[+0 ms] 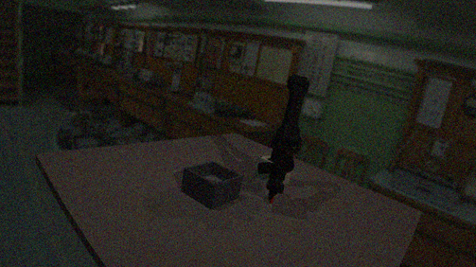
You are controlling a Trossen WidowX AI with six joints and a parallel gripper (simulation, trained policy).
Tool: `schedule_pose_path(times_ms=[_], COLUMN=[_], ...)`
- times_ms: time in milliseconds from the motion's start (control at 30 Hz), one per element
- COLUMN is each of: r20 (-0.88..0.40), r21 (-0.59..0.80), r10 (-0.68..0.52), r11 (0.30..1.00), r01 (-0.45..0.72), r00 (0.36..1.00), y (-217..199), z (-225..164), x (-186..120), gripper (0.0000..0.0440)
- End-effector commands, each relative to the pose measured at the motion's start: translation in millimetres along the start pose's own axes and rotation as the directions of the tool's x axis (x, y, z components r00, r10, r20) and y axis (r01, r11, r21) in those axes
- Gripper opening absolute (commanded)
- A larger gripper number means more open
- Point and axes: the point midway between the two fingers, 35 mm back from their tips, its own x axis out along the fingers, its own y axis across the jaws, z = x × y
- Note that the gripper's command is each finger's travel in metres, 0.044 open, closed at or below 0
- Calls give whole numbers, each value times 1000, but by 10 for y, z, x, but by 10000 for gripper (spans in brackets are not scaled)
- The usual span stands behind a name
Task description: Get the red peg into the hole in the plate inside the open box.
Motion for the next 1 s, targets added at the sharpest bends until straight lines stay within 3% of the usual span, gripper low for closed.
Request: schedule_pose_path(times_ms=[0, 100, 967], r20=[-33, -57, 126], r21=[10, 13, -117], r10=[-10, -18, 132], r11=[1000, 1000, 986], r01=[11, 19, -118], r00=[999, 998, 983], y=[32, 52, 453], z=[-22, -21, 466], x=[16, 5, -782], gripper=[69, 0, 0])
